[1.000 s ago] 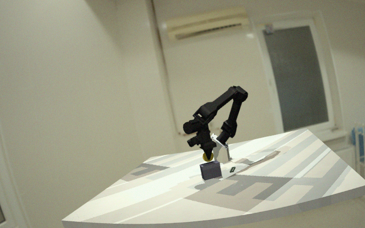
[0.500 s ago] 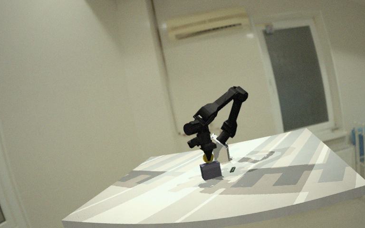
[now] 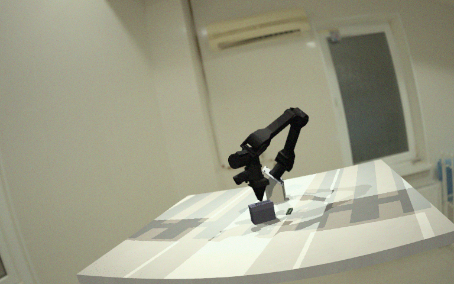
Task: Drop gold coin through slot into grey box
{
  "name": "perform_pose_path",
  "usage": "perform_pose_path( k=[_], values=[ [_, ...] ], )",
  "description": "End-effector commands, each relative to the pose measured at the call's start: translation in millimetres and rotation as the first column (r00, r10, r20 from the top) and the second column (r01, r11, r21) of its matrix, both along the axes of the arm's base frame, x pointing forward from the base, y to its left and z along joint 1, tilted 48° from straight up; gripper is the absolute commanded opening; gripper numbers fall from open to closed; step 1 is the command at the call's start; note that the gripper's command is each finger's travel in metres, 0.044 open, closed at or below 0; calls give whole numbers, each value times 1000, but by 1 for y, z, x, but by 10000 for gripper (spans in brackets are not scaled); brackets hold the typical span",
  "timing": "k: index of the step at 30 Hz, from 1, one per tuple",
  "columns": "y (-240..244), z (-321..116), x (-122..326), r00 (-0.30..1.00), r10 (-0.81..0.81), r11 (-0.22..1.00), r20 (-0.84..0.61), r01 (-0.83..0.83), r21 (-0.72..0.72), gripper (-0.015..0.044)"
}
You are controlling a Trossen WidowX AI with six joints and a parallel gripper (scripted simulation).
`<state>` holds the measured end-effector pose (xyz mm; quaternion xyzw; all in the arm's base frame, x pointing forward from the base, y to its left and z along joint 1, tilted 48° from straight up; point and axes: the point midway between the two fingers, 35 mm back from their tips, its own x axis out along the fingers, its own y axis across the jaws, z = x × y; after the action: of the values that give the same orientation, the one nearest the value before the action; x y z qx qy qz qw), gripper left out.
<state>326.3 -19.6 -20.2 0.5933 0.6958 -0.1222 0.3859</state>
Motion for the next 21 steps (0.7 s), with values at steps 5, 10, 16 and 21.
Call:
perform_pose_path(
  k=[5,10,16,21],
  values=[
    [-2,2,0,1000,1,1000,0,-1,0,213],
    [-13,12,0,1000,0,1000,0,0,-1,344],
    [-45,43,-3,1000,-5,1000,-3,5,6,440],
    [-45,43,-3,1000,-5,1000,-3,5,6,440]
  ],
)
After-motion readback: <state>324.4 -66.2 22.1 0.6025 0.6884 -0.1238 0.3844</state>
